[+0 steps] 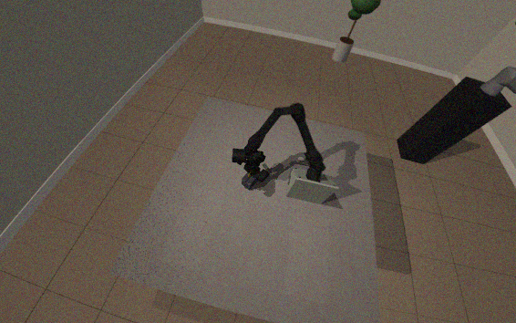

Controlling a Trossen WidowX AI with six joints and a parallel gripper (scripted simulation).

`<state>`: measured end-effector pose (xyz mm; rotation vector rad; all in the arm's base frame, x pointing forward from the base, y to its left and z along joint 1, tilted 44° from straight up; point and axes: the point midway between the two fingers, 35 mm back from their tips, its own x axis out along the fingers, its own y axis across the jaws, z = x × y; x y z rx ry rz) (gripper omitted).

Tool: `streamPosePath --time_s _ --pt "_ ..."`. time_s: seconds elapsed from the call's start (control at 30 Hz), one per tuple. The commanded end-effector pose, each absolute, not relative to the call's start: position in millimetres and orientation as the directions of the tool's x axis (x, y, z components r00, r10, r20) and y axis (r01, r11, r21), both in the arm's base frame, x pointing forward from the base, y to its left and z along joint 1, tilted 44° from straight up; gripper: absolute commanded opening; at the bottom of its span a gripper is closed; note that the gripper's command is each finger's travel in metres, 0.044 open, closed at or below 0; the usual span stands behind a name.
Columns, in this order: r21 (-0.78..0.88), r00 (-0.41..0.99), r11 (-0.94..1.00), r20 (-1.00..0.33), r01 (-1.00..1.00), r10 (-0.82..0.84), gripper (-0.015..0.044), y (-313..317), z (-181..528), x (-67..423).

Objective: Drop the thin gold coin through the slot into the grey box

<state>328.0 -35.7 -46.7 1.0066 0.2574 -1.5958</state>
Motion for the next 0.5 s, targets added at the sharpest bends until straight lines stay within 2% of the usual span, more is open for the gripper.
streamPosePath --time_s 0.0,0.47 --pt "0.346 0.042 -0.299 -0.713 0.889 -0.7 0.0 -38.3 -48.5 327.1" --pt "0.347 0.042 -0.3 -0.713 0.888 -0.7 0.0 -44.0 -53.7 328.5"
